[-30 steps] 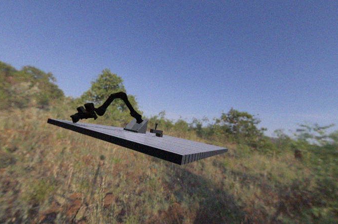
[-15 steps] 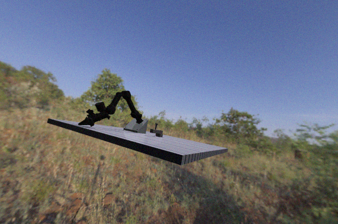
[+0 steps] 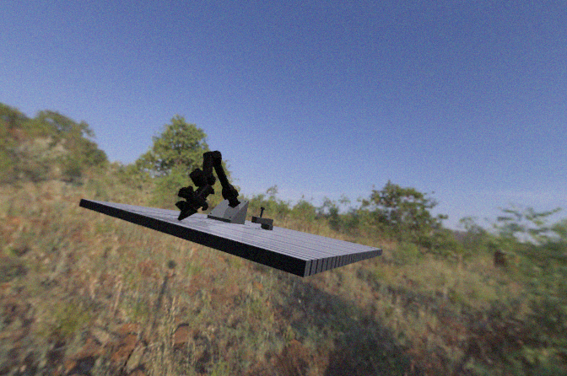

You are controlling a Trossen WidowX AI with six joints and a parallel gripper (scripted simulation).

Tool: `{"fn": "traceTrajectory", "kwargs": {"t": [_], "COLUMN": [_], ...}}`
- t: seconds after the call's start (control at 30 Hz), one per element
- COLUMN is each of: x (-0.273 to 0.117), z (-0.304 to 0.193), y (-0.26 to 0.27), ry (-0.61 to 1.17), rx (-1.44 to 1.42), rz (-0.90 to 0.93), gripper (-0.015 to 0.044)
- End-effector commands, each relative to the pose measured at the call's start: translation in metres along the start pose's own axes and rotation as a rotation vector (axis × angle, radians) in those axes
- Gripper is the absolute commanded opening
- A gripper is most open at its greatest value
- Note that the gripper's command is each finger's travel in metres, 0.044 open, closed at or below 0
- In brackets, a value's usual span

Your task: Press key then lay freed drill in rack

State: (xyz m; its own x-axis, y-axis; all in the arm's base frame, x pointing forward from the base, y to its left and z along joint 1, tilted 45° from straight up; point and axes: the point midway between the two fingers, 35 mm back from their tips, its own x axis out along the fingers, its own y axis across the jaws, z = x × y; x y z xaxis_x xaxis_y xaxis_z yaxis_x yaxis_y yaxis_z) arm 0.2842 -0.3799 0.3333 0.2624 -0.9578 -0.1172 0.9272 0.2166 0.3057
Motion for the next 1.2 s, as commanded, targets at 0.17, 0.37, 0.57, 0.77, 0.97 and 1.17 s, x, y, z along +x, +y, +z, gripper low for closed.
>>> {"fn": "traceTrajectory", "kwargs": {"t": [0.17, 0.37, 0.57, 0.77, 0.97, 1.17], "x": [-0.059, -0.119, -0.196, -0.28, -0.357, -0.399], "z": [-0.099, -0.172, -0.242, -0.294, -0.319, -0.318], "y": [0.066, 0.09, 0.094, 0.073, 0.028, -0.008], "ry": [0.298, 0.486, 0.648, 0.745, 0.737, 0.641], "rx": [-0.216, -0.43, -0.706, -1.051, -1.47, -1.783], "rz": [0.122, 0.193, 0.268, 0.339, 0.398, 0.425], "gripper": [0.0, 0.0, 0.0, 0.0, 0.0, 0.0]}}
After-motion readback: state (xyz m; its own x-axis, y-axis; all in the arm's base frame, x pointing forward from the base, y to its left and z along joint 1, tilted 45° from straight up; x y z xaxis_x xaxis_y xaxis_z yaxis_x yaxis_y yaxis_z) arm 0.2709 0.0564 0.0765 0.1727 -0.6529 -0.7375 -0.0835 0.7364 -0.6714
